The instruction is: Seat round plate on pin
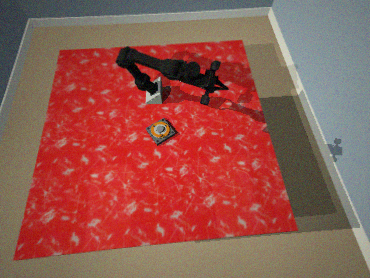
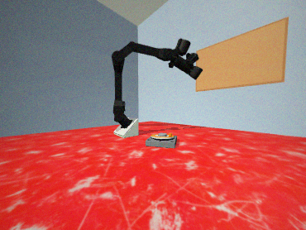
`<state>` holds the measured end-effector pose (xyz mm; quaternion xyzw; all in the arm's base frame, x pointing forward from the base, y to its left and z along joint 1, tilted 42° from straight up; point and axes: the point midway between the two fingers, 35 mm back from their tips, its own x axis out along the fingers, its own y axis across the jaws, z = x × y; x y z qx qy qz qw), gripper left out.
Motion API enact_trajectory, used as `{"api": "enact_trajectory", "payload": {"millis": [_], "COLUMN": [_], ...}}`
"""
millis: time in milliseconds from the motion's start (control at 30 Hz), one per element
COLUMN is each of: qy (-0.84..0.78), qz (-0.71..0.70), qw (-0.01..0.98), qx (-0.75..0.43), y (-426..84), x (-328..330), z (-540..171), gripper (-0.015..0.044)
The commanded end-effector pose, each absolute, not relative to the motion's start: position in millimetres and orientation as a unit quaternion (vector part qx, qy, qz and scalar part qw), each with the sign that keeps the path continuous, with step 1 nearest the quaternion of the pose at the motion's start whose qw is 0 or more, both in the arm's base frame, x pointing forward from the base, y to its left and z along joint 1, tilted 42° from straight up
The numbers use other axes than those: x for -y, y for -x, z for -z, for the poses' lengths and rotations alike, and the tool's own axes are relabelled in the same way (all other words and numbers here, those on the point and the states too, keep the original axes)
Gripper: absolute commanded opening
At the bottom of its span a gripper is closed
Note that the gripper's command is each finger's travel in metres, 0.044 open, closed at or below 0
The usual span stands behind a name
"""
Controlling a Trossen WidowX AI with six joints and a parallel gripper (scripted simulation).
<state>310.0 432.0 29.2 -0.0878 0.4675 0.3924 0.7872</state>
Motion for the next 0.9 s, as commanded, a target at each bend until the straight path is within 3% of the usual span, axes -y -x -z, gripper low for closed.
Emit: {"api": "enact_trajectory", "payload": {"millis": [0,233,533,867], "qy": [0.102,0.136,0.219,0.225], "qz": [-0.264,-0.024,0.258,0.270], "qw": [0.796,0.772,0.655,0.647], "qx": [-0.535,-0.621,-0.675,-0.676], "y": [-334.9,-353.1,-325.5,-323.0], "x": [-362.3,-227.3,-56.2,-46.8], "z": [-3.2,15.7,-11.0,-10.6], "gripper": [0.0000,0.0000,0.0000,0.0000]}}
